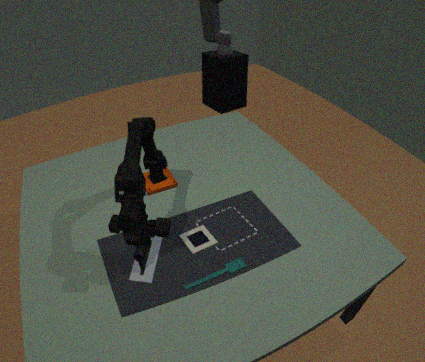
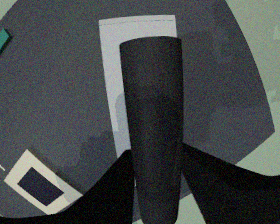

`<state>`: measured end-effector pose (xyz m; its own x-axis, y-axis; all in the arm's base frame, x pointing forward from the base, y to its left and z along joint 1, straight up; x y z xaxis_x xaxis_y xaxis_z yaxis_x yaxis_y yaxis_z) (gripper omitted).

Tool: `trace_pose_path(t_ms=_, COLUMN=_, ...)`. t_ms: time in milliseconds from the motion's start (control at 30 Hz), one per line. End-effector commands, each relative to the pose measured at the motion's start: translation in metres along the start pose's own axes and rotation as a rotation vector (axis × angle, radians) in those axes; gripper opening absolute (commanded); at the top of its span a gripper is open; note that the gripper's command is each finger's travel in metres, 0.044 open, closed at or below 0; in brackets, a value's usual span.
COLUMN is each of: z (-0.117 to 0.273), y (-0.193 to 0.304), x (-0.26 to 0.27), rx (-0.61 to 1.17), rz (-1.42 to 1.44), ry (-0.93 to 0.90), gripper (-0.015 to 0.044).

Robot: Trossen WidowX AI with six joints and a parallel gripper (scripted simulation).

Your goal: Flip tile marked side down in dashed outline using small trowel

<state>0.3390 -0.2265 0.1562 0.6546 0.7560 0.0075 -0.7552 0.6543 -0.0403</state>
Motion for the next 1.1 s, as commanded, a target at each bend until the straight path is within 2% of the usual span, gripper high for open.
trace_pose_path(t_ms=0, z=-0.0001, y=-0.0002, x=0.0002, rx=-0.001, rz=0.139, ry=0.0, gripper=0.013)
trace_pose_path(t_ms=467, z=-0.0001, y=-0.0002, x=0.0002, rx=-0.001, rz=0.544, ry=0.001, gripper=0.013)
trace_pose_path(t_ms=733, z=-0.0001, y=-0.0002, x=0.0002, rx=-0.001, rz=0.564, ry=0.001, gripper=0.013)
trace_pose_path(t_ms=900, z=-0.0001, y=-0.0002, x=0.0002, rx=-0.001, rz=0.564, ry=0.001, gripper=0.0261)
trace_pose_path(t_ms=1067, z=-0.0001, y=-0.0002, x=0.0002, rx=-0.001, rz=0.564, ry=0.001, gripper=0.027)
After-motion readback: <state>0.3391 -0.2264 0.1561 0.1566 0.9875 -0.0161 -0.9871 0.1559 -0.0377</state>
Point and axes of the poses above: the point midway between the two fingers, 35 mm back from their tips, its own z axis back along the fingers, its own x axis across the jaws, y = z × x, the point moved 6 cm from there along z, back along the fingers, and after that the axes turned 2 degrees about -z, right-handed, at the moved point
